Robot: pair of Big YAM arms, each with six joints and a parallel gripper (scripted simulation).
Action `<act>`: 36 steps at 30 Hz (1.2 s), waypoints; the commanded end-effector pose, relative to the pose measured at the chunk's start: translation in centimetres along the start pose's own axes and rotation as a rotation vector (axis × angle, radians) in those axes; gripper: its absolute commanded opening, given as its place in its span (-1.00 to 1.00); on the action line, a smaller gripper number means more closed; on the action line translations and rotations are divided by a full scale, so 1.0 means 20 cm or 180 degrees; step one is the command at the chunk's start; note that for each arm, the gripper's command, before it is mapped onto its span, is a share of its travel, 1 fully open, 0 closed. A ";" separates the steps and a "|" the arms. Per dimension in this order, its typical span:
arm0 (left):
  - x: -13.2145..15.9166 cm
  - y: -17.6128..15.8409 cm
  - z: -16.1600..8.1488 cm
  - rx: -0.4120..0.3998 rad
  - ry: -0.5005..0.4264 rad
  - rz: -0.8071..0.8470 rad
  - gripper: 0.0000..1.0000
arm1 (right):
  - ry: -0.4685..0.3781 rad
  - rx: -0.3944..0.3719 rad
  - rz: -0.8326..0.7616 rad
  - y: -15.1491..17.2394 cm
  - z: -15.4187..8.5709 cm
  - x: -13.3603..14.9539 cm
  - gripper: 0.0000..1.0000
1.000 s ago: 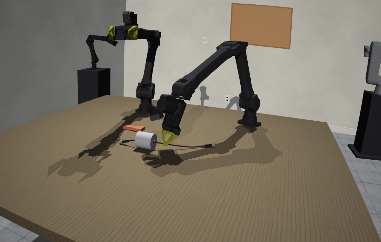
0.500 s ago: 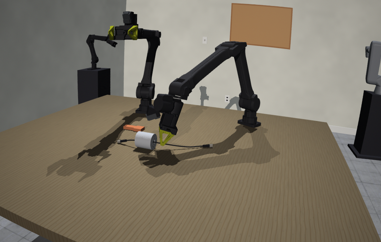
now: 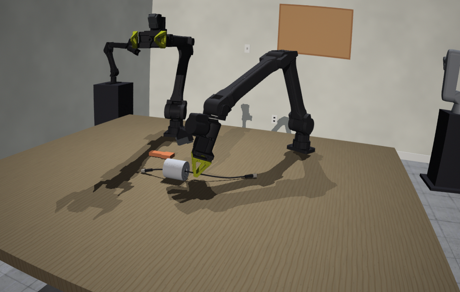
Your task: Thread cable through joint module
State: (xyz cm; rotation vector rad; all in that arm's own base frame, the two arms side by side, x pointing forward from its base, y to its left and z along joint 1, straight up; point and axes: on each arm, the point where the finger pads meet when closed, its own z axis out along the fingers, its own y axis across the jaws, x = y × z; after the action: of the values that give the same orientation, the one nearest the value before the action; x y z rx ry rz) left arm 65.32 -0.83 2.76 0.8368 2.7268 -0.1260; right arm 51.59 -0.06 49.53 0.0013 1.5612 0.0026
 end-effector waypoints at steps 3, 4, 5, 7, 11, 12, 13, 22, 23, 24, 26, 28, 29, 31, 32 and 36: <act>-0.11 0.03 -0.16 -0.0094 -0.0147 0.0044 -0.36 | -0.0108 0.0037 0.0022 -0.03 0.01 -0.12 0.92; -0.09 0.06 -0.18 -0.0103 -0.0148 0.0037 -0.36 | -0.0108 0.0037 0.0022 -0.03 0.01 -0.12 0.92; -0.07 0.08 -0.20 -0.0109 -0.0149 0.0013 -0.36 | -0.0108 0.0037 0.0022 -0.03 0.01 -0.12 0.92; -0.08 0.08 -0.22 -0.0114 -0.0158 0.0015 -0.36 | -0.0108 0.0037 0.0022 -0.03 0.01 -0.12 0.92; -0.10 0.10 -0.32 -0.0142 -0.0196 0.0022 -0.36 | -0.0108 0.0037 0.0022 -0.03 0.01 -0.12 0.92; -0.12 0.10 -0.35 -0.0156 -0.0213 0.0025 -0.36 | -0.0108 0.0037 0.0022 -0.03 0.01 -0.12 0.92; -0.13 0.11 -0.38 -0.0169 -0.0231 0.0029 -0.36 | -0.0108 0.0037 0.0022 -0.03 0.01 -0.12 0.92; -0.14 0.10 -0.46 -0.0170 -0.0237 0.0046 -0.36 | -0.0108 0.0037 0.0022 -0.03 0.01 -0.12 0.92; -0.22 0.08 -0.53 -0.0226 -0.0346 0.0040 -0.36 | -0.0100 0.0037 0.0022 -0.03 0.01 -0.11 0.92; -0.22 0.07 -0.52 -0.0247 -0.0365 0.0039 -0.36 | -0.0098 0.0037 0.0021 -0.03 0.02 -0.11 0.92; -0.07 -0.03 -0.39 -0.0135 -0.0183 -0.0028 -0.36 | -0.0091 0.0037 0.0019 -0.03 0.02 -0.11 0.92; -0.11 -0.03 -0.43 -0.0197 -0.0268 -0.0053 -0.36 | -0.0084 0.0036 0.0018 -0.03 0.02 -0.11 0.92; -0.11 -0.03 -0.45 -0.0230 -0.0307 -0.0076 -0.36 | -0.0081 0.0036 0.0015 -0.03 0.03 -0.11 0.92; -0.13 -0.03 -0.48 -0.0269 -0.0359 -0.0100 -0.36 | -0.0089 0.0036 0.0014 -0.03 0.03 -0.11 0.92; -0.13 -0.03 -0.48 -0.0269 -0.0359 -0.0100 -0.36 | -0.0089 0.0036 0.0014 -0.03 0.03 -0.11 0.92; -0.18 -0.03 -0.61 -0.0445 -0.0598 -0.0207 -0.36 | -0.0098 0.0035 0.0005 -0.02 0.03 -0.12 0.92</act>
State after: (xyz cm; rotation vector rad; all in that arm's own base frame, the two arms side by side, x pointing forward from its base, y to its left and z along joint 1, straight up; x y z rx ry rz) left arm 64.99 0.07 12.71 0.7178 2.6108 -0.0448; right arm 51.59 -0.06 49.52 0.0013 1.5616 0.0026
